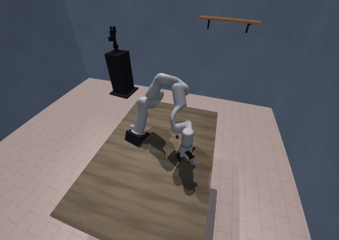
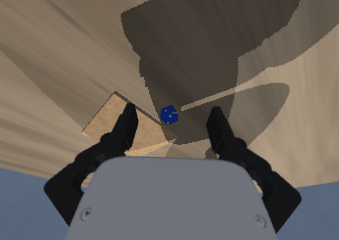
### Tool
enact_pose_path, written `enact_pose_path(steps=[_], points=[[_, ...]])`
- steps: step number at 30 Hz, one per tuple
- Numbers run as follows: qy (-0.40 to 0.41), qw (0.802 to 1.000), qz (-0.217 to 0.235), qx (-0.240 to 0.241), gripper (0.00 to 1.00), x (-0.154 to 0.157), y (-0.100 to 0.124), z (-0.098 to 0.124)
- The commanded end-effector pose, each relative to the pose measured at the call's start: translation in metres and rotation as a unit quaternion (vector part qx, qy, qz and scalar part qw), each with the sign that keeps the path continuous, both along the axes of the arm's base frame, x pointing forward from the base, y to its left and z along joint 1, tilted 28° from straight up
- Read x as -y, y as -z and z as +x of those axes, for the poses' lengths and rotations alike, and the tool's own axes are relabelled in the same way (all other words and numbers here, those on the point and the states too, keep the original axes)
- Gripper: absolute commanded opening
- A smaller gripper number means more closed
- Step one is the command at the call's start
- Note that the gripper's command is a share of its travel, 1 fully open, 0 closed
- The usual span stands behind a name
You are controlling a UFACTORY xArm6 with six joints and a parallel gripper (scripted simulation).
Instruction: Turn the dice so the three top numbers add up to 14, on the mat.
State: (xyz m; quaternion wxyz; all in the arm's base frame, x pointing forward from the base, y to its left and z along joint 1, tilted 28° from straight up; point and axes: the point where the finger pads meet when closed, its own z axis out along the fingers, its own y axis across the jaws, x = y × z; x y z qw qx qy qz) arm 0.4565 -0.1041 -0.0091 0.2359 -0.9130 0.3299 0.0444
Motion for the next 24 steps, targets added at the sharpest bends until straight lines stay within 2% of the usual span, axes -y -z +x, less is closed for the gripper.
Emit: enact_pose_path(steps=[1, 16, 24], points=[[0.001, 1.000, -0.001, 0.002, 1.00, 0.001, -0.001, 0.001], [0.001, 1.000, -0.001, 0.002, 1.00, 0.000, -0.002, 0.001], [0.001, 1.000, -0.001, 0.002, 1.00, -0.025, -0.014, -0.003]])
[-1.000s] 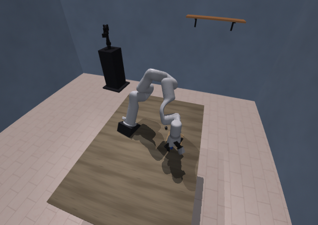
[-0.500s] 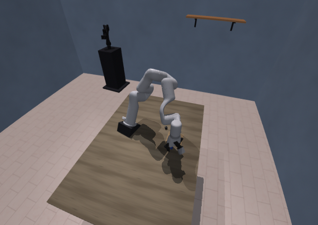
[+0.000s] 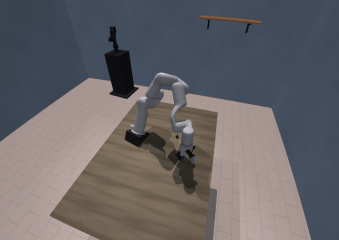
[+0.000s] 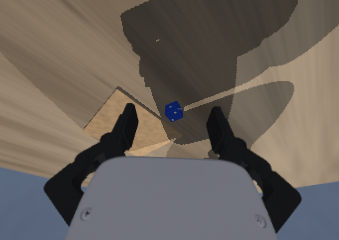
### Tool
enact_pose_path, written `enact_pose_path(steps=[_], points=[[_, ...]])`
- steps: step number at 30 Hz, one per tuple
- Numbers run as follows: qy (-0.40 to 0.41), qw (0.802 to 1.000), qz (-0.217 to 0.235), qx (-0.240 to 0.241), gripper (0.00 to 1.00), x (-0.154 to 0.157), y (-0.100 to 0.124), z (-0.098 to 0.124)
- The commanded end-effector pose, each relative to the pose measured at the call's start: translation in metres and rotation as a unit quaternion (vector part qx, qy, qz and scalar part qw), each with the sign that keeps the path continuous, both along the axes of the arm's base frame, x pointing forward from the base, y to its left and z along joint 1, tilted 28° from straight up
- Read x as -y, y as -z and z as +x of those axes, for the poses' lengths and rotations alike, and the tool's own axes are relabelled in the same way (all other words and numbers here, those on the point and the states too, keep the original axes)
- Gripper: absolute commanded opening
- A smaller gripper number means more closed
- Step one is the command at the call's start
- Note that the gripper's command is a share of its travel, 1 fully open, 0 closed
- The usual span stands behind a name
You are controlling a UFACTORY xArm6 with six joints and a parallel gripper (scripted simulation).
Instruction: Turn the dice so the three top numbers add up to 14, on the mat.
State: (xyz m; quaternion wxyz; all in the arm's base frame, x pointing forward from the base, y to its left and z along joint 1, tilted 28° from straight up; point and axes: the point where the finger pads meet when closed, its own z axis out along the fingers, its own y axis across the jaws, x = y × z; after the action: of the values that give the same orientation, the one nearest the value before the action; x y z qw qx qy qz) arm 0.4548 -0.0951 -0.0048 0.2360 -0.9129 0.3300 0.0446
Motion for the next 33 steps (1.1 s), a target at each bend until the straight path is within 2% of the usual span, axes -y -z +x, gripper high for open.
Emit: enact_pose_path(steps=[1, 4, 11, 19, 21, 27, 33], points=[[0.000, 1.000, -0.001, 0.002, 1.00, -0.021, -0.013, -0.003], [0.000, 1.000, -0.001, 0.002, 1.00, -0.027, -0.016, -0.004], [0.000, 1.000, -0.001, 0.002, 1.00, -0.081, -0.043, -0.014], [0.000, 1.000, -0.001, 0.002, 1.00, -0.129, -0.067, -0.022], [0.000, 1.000, -0.001, 0.002, 1.00, -0.129, -0.067, -0.022], [0.000, 1.000, -0.001, 0.002, 1.00, -0.159, -0.082, -0.028], [0.000, 1.000, -0.001, 0.002, 1.00, -0.167, -0.086, -0.029]])
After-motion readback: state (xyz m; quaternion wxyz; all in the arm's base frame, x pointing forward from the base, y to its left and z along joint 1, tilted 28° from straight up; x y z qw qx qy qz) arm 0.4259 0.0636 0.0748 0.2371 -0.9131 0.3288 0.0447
